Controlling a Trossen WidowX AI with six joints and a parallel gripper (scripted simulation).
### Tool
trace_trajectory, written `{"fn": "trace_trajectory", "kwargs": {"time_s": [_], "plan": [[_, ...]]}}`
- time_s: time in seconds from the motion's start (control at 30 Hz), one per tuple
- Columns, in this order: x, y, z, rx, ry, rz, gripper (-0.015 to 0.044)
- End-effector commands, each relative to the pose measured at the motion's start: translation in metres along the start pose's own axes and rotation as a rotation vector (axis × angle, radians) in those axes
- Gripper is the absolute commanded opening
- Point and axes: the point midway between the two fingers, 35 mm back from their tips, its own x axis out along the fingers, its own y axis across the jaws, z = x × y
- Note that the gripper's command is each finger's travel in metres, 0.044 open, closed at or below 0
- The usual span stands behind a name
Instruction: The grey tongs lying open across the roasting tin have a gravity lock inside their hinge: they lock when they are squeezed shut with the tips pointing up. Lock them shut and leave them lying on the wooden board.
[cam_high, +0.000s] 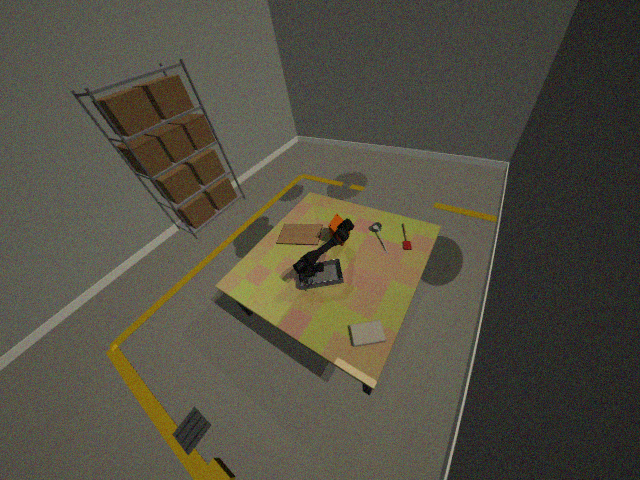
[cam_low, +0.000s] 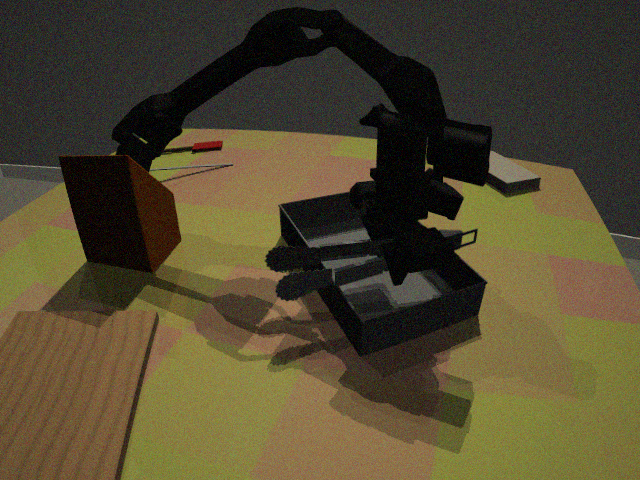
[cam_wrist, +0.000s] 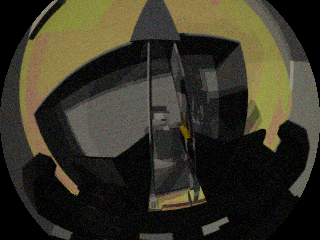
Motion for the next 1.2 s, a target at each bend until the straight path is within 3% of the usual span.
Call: {"fn": "trace_trajectory", "kwargs": {"time_s": [0.0,0.53,0.73,0.97,1.17], "plan": [[0.0,0.0,0.0,-0.001,-0.001,0.0,0.0121],[0.0,0.0,0.0,-0.001,-0.001,0.0,0.0015],[0.0,0.0,0.0,-0.001,-0.001,0.0,-0.0143],[-0.007,-0.001,0.001,-0.001,-0.001,-0.001,-0.015],[-0.076,-0.007,0.004,0.002,0.0,-0.005,-0.015]]}}
